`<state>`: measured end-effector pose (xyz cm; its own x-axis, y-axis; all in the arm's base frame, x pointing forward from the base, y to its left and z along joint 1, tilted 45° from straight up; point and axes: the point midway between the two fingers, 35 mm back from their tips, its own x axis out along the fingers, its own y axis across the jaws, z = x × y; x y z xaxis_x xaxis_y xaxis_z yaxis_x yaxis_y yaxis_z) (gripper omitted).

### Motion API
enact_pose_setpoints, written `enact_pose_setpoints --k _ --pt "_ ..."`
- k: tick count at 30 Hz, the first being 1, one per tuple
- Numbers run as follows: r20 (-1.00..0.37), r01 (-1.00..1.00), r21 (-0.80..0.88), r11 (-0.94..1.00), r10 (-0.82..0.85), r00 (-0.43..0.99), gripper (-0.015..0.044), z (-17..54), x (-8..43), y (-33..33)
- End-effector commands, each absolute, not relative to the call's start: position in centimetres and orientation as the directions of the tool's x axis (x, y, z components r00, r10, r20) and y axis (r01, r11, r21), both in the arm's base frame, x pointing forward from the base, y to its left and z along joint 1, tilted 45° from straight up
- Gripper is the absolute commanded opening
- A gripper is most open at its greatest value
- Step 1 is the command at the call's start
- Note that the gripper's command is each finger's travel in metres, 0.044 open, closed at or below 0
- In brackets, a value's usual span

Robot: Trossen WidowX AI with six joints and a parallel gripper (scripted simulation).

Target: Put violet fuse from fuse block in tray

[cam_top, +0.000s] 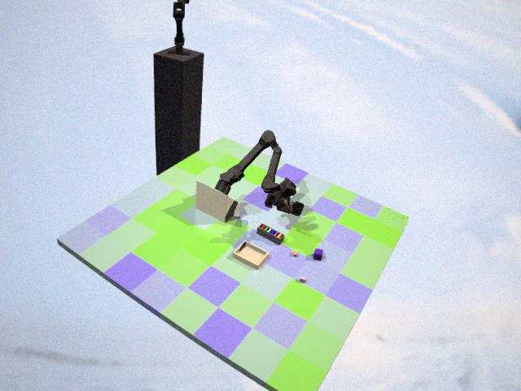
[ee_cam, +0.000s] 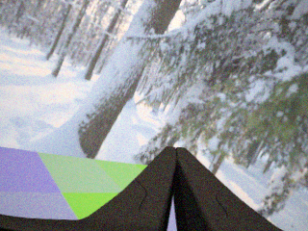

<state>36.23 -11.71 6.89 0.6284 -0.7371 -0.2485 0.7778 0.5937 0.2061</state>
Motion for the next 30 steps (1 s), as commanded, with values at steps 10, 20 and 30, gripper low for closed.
enact_pose_setpoints --k 10,20,30 --pt "-0.631 0.316 -0.371 0.873 -0.486 0.604 0.0069 0.0 39.1 -12.0" --pt "-0.951 -0.723 -0.112 0.682 0.137 0.277 0.0069 -5.3 36.1 -8.5" --pt "-0.787 -0.963 0.064 0.263 0.607 0.114 0.0069 -2.1 33.7 -5.1"
